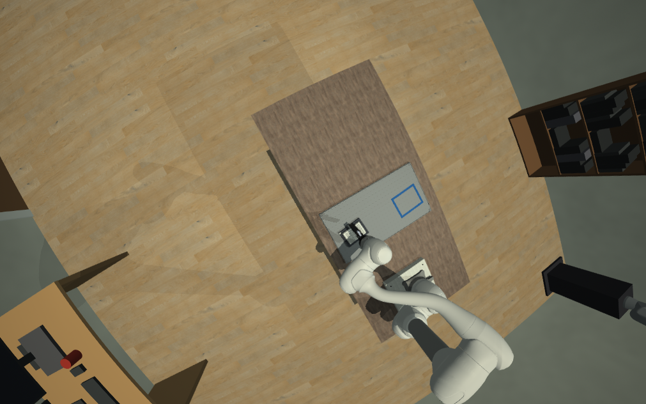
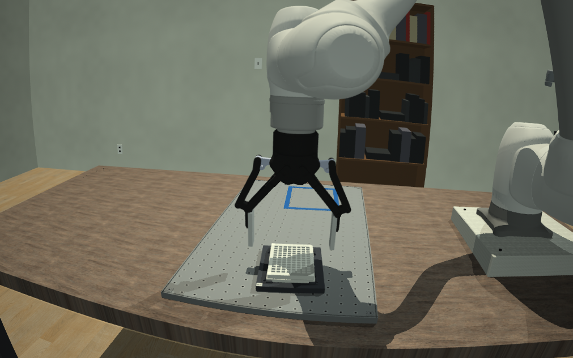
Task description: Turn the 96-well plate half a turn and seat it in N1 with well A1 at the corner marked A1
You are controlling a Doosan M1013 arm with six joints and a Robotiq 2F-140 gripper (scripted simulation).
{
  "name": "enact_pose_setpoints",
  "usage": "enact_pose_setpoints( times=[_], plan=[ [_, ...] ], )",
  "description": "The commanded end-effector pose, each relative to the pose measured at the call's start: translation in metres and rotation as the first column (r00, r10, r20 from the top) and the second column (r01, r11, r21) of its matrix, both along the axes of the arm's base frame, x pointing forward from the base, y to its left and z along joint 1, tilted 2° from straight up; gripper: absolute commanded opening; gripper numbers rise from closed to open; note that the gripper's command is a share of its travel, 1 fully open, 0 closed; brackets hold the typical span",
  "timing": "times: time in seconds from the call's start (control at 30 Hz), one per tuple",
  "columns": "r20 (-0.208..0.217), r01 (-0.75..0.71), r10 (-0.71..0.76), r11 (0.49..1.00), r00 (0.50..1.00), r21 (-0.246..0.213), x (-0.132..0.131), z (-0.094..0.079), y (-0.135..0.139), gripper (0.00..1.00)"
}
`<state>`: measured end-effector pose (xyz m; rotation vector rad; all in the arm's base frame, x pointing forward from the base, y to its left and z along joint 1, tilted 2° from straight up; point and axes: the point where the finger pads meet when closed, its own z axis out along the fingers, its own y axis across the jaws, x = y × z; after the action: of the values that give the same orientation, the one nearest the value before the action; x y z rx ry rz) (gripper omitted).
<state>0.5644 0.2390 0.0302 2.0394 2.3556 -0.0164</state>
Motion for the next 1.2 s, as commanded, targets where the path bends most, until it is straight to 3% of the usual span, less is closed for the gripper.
enact_pose_setpoints(
  times=[0.0, 0.37, 1.17],
  plan=[
    [-0.003, -0.011, 0.011, 1.0, 1.0, -0.007, -0.001, -0.012, -0.003, 1.0],
    [-0.003, -0.011, 0.011, 1.0, 1.0, -0.007, -0.001, -0.026, -0.004, 1.0],
    [-0.003, -0.011, 0.011, 1.0, 1.0, -0.007, -0.001, -0.026, -0.004, 1.0]
  ],
)
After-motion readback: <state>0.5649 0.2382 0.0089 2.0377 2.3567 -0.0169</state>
